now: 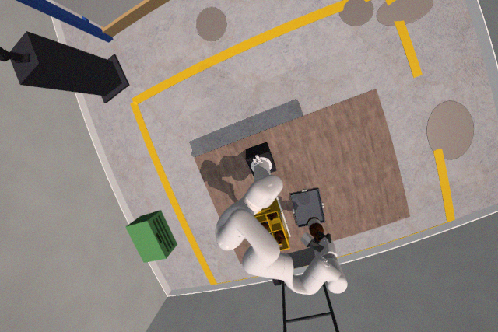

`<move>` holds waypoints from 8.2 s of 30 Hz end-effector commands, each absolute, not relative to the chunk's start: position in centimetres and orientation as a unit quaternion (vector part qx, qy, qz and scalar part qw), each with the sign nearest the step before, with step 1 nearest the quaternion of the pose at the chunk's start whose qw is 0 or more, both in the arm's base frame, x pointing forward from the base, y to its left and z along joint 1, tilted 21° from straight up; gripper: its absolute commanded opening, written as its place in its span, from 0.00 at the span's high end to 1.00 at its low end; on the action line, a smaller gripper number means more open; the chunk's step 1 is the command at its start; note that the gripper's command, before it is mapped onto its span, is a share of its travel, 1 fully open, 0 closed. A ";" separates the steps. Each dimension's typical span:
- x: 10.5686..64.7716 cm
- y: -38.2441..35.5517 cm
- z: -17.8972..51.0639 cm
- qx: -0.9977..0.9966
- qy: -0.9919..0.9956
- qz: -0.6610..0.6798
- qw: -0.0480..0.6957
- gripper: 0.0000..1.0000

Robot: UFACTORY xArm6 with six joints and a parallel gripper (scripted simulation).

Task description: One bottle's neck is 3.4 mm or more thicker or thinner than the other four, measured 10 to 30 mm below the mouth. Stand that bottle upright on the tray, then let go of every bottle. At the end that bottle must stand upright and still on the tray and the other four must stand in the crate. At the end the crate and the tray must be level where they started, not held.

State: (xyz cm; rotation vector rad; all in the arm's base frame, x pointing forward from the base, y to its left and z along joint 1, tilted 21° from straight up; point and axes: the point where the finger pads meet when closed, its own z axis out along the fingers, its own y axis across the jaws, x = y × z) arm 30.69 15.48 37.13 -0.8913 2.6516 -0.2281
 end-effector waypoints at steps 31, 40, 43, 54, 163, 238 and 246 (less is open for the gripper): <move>31.4 15.4 35.6 -0.313 0.931 -0.080 0.169 1.00; 32.0 15.4 34.1 -0.313 0.931 -0.080 0.169 1.00; 32.3 15.4 33.4 -0.313 0.931 -0.080 0.169 1.00; 33.2 15.3 30.9 -0.313 0.931 -0.080 0.169 1.00; 36.9 14.9 21.5 -0.313 0.931 -0.080 0.169 1.00; 37.3 14.8 20.5 -0.313 0.931 -0.080 0.169 0.00; 37.3 14.8 20.5 -0.313 0.931 -0.080 0.169 0.00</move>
